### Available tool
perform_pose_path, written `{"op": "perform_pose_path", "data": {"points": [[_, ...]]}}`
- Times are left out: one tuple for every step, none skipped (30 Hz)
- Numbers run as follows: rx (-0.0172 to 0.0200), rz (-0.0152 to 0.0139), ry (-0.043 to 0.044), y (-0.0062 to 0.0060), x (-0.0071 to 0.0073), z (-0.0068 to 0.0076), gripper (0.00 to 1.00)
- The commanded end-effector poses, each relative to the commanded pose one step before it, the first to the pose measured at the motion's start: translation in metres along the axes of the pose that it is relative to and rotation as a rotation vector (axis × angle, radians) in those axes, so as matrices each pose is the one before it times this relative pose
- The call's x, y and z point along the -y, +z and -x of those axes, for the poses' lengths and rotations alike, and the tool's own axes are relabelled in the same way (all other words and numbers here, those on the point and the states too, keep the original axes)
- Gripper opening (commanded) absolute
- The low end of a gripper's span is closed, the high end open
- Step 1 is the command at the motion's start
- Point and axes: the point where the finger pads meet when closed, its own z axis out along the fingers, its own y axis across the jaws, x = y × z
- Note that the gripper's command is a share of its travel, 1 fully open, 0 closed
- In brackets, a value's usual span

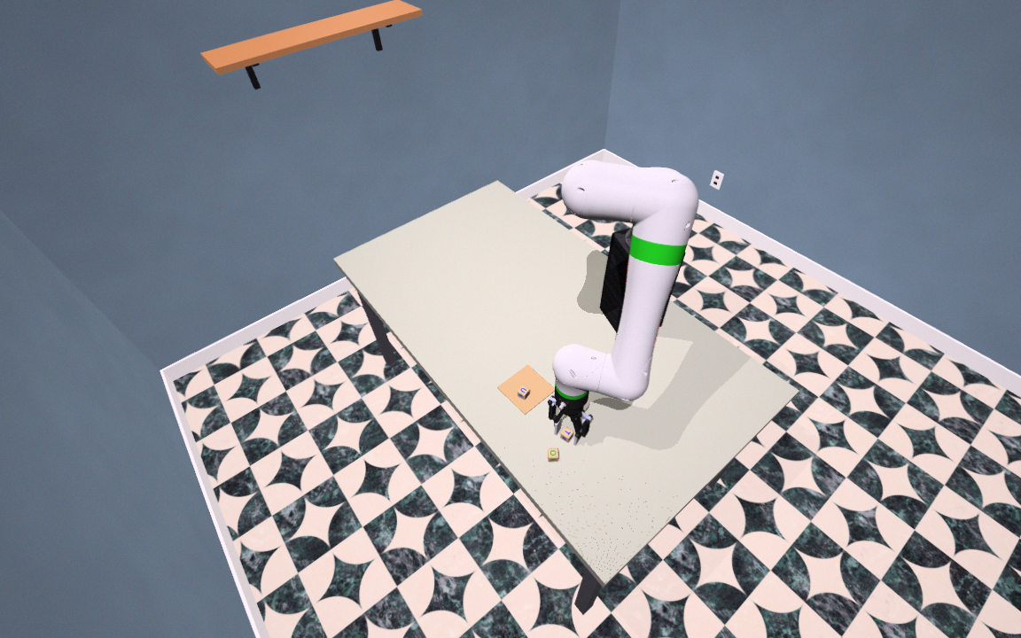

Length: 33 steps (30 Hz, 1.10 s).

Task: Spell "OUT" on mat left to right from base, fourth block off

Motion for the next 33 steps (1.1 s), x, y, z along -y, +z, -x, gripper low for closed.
{"op": "perform_pose_path", "data": {"points": [[0.00037, -0.00009, 0.00002, 0.00241, 0.00005, 0.00025, 0.40], [0.00000, 0.00000, 0.00000, 0.00039, 0.00000, 0.00000, 0.40], [0.00000, 0.00000, 0.00000, 0.00022, 0.00000, 0.00000, 0.40], [0.00000, 0.00000, 0.00000, 0.00009, 0.00000, 0.00000, 0.40], [0.00000, 0.00000, 0.00000, 0.00001, 0.00000, 0.00000, 0.40], [0.00000, 0.00000, 0.00000, 0.00000, 0.00000, 0.00000, 0.40], [0.00000, 0.00000, 0.00000, 0.00000, 0.00000, 0.00000, 0.40], [0.00000, 0.00000, 0.00000, 0.00000, 0.00000, 0.00000, 0.40], [0.00000, 0.00000, 0.00000, 0.00000, 0.00000, 0.00000, 0.40], [0.00000, 0.00000, 0.00000, 0.00000, 0.00000, 0.00000, 0.40], [0.00000, 0.00000, 0.00000, 0.00000, 0.00000, 0.00000, 0.40], [0.00000, 0.00000, 0.00000, 0.00000, 0.00000, 0.00000, 0.40], [0.00000, 0.00000, 0.00000, 0.00000, 0.00000, 0.00000, 0.40], [0.00000, 0.00000, 0.00000, 0.00000, 0.00000, 0.00000, 0.40], [0.00000, 0.00000, 0.00000, 0.00000, 0.00000, 0.00000, 0.28], [0.00000, 0.00000, 0.00000, 0.00000, 0.00000, 0.00000, 0.28], [0.00000, 0.00000, 0.00000, 0.00000, 0.00000, 0.00000, 0.28], [0.00000, 0.00000, 0.00000, 0.00000, 0.00000, 0.00000, 0.28], [0.00000, 0.00000, 0.00000, 0.00000, 0.00000, 0.00000, 0.28], [0.00000, 0.00000, 0.00000, 0.00000, 0.00000, 0.00000, 0.28], [0.00000, 0.00000, 0.00000, 0.00000, 0.00000, 0.00000, 0.28], [0.00000, 0.00000, 0.00000, 0.00000, 0.00000, 0.00000, 0.28], [0.00000, 0.00000, 0.00000, 0.00000, 0.00000, 0.00000, 0.28], [0.00000, 0.00000, 0.00000, 0.00000, 0.00000, 0.00000, 0.28], [0.00000, 0.00000, 0.00000, 0.00000, 0.00000, 0.00000, 0.28], [0.00000, 0.00000, 0.00000, 0.00000, 0.00000, 0.00000, 0.28], [0.00000, 0.00000, 0.00000, 0.00000, 0.00000, 0.00000, 0.28], [0.00000, 0.00000, 0.00000, 0.00000, 0.00000, 0.00000, 0.28], [0.00000, 0.00000, 0.00000, 0.00000, 0.00000, 0.00000, 0.28], [0.00000, 0.00000, 0.00000, 0.00000, 0.00000, 0.00000, 0.28], [0.00000, 0.00000, 0.00000, 0.00000, 0.00000, 0.00000, 0.28], [0.00000, 0.00000, 0.00000, 0.00000, 0.00000, 0.00000, 0.16], [0.00000, 0.00000, 0.00000, 0.00000, 0.00000, 0.00000, 0.16]]}}
